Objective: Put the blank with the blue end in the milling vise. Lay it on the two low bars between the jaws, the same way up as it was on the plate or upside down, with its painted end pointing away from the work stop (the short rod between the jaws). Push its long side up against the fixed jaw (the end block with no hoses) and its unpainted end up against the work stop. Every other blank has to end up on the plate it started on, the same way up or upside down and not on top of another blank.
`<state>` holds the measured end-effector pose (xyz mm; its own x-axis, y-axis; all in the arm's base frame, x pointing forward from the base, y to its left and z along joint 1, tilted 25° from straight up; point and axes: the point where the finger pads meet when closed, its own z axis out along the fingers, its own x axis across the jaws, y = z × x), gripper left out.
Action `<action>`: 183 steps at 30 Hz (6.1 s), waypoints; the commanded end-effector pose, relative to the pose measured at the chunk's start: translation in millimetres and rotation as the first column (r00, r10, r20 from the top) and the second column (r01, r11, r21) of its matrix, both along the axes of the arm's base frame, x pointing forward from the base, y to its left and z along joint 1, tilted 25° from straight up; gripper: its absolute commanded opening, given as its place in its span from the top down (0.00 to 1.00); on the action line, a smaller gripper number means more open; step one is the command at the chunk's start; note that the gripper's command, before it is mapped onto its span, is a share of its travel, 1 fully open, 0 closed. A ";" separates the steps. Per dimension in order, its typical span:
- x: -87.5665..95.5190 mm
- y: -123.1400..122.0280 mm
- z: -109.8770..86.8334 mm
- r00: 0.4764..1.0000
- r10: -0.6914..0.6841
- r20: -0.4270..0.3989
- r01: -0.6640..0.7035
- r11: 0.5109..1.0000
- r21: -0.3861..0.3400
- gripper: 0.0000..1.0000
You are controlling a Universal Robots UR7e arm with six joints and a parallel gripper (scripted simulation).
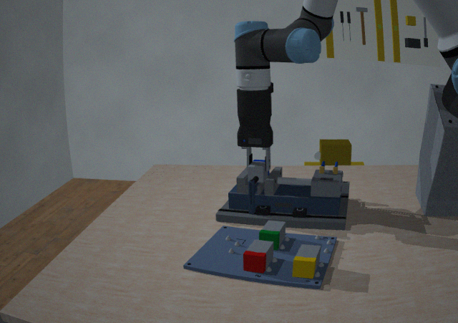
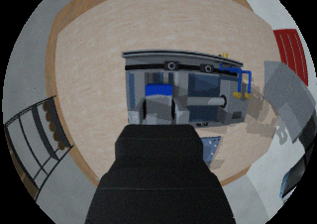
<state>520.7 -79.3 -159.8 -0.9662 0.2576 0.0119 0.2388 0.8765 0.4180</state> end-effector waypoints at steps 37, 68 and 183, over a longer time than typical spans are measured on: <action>0.0 1.1 0.7 1.000 0.000 0.002 0.000 1.000 -0.001 1.00; 0.3 0.2 0.6 1.000 -0.001 0.002 0.001 1.000 -0.001 1.00; 0.7 -0.2 0.3 1.000 -0.001 0.003 0.001 1.000 -0.002 0.00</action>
<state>521.0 -79.0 -160.0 -0.9661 0.2579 0.0100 0.2385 0.8769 0.4173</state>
